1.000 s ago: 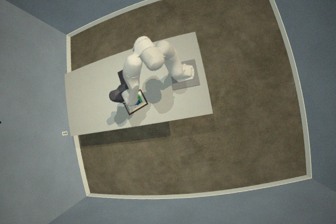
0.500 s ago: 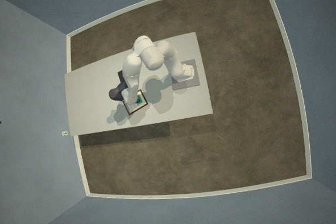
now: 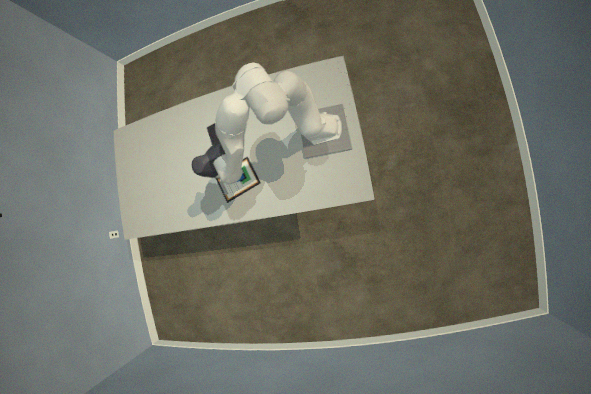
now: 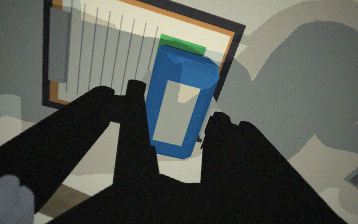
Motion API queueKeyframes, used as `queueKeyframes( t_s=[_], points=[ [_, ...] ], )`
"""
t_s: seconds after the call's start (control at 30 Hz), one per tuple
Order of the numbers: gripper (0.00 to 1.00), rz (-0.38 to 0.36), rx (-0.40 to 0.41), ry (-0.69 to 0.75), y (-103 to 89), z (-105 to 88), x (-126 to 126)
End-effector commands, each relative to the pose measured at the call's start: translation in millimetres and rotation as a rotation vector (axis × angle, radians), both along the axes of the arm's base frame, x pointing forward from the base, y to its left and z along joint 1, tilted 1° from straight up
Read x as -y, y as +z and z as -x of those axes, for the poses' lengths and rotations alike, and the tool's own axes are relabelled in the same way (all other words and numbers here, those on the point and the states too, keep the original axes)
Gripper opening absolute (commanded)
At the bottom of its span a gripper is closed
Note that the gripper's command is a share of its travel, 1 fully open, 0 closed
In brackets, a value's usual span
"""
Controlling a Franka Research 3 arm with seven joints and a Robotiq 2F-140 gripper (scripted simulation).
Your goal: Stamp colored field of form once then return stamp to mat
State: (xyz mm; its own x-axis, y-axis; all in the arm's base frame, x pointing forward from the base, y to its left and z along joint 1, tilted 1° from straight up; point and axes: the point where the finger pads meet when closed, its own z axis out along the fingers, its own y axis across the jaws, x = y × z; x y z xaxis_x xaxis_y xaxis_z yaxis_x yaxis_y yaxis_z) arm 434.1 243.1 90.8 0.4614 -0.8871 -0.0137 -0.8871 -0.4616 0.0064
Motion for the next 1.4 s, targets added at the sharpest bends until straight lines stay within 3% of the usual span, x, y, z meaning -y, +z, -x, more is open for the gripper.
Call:
queueKeyframes(
  t_s=[0.0, 0.57, 1.37],
  points=[
    [0.18, 0.001, 0.004, -0.004, -5.3, -0.8, 0.5],
    [0.18, 0.001, 0.004, -0.004, -35.1, -0.5, 0.2],
    [0.18, 0.001, 0.004, -0.004, -38.2, -0.1, -0.3]
  ],
)
